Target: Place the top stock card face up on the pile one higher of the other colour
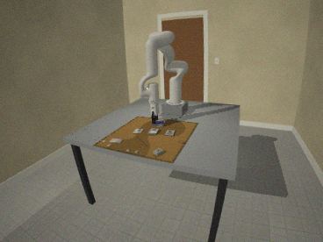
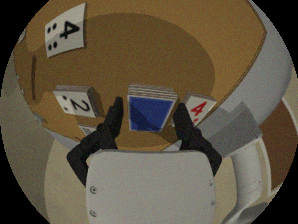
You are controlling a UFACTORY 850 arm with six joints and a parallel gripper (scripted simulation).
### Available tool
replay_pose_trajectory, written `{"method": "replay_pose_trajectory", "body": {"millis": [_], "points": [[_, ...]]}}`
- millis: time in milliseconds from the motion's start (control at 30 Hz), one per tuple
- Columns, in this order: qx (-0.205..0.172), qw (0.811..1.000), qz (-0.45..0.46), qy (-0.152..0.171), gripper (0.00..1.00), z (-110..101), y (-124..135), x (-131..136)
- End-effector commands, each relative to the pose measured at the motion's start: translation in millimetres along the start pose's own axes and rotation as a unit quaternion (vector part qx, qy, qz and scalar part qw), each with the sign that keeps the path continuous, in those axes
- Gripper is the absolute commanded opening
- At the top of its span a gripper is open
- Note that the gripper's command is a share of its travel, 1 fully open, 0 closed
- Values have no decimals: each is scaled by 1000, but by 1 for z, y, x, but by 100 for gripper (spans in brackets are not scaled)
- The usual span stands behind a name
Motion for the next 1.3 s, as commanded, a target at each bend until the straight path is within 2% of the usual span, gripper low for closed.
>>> {"method": "replay_pose_trajectory", "body": {"millis": [0,467,500,1267], "points": [[0,1000,0,0,86,2,0,0],[0,1000,0,0,86,2,0,0],[0,1000,0,0,74,2,0,0],[0,1000,0,0,74,2,0,0]]}}
Point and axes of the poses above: the point where the finger pads meet when closed, its own z axis out along the fingers, its own x axis across the jaws, y = z × x, the point moved 4 cm from there along -z, back along the fingers, and after that the axes turned 9 degrees about z, right-handed, at the moved point
